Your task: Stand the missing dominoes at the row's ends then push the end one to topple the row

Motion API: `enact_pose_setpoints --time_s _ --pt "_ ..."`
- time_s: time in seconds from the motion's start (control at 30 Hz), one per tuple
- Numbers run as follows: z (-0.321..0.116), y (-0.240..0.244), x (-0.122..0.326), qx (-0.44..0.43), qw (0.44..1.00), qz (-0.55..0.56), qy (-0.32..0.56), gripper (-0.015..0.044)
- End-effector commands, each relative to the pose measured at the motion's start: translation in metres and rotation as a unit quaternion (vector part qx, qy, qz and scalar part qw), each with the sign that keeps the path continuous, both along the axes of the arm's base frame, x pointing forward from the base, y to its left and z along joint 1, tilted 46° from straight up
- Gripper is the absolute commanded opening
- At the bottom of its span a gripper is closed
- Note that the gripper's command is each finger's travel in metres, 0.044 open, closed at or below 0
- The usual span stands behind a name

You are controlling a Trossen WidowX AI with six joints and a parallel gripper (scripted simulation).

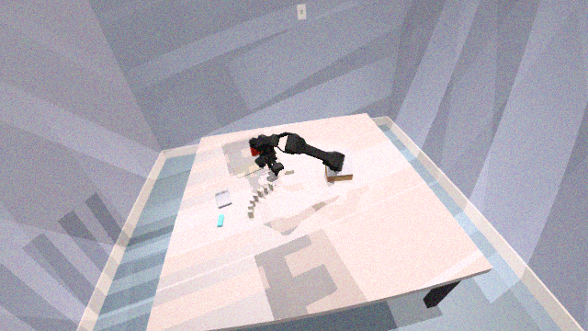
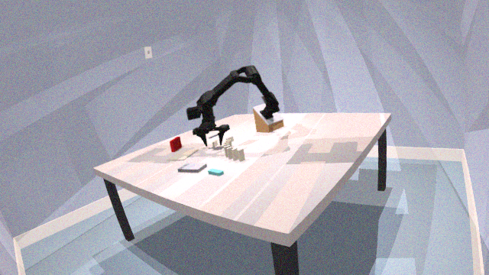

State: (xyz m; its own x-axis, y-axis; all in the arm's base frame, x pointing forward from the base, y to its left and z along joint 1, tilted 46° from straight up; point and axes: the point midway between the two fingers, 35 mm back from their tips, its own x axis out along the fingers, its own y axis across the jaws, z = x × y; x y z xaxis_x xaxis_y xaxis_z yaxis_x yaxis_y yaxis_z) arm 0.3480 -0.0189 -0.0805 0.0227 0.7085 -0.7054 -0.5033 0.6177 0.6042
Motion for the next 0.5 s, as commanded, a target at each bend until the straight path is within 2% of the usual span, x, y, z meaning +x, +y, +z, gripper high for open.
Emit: enact_pose_setpoints --time_s 0.0,0.3,0.33,0.47 --pt "-0.0005 0.0011 -0.0007 0.003 1.0 -0.003 0.002 0.0282" --pt "-0.0005 0.0011 -0.0007 0.003 1.0 -0.003 0.002 0.0046" --pt "-0.0005 0.0011 -0.0007 0.003 1.0 -0.003 0.002 0.003" --pt "-0.0005 0.0011 -0.0007 0.003 1.0 -0.003 0.002 0.003"
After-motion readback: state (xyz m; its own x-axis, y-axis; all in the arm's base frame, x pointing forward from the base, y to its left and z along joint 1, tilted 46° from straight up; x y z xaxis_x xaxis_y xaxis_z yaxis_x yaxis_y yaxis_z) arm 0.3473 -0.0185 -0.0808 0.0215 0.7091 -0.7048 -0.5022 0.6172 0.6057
